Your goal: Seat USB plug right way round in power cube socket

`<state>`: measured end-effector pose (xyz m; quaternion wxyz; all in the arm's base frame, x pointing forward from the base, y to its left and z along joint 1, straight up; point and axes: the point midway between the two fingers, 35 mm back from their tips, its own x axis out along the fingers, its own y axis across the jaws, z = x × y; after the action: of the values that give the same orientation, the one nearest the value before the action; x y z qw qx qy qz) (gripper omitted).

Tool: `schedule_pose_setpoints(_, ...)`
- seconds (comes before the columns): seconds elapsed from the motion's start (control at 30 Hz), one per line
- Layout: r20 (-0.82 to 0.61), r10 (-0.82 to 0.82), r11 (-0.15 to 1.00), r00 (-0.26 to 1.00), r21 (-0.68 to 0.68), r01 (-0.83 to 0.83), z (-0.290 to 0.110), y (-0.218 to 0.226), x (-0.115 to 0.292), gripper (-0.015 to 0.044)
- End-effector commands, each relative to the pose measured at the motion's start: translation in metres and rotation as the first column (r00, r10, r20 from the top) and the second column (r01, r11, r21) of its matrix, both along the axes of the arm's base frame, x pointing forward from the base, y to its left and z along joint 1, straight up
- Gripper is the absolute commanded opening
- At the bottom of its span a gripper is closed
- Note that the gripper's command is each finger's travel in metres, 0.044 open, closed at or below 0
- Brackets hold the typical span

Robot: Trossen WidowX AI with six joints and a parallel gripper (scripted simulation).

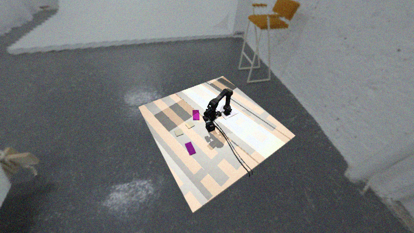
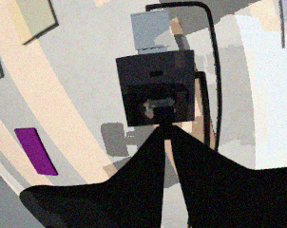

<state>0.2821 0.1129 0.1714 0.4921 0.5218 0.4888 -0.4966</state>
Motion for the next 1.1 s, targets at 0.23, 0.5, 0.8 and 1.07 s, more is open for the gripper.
schedule_pose_setpoints(0.23,0.002,0.002,1.000,1.000,0.009,-0.002,-0.0012,0.0007,0.0004,0.0000)
schedule_pose_setpoints(0.5,0.002,0.003,1.000,1.000,0.014,-0.003,-0.0021,0.0012,0.0005,0.0000)
schedule_pose_setpoints(0.8,0.003,0.005,1.000,1.000,0.021,-0.005,-0.0031,0.0017,0.0006,0.0000)
schedule_pose_setpoints(1.07,0.003,0.006,1.000,1.000,0.026,-0.006,-0.0040,0.0022,0.0008,0.0000)
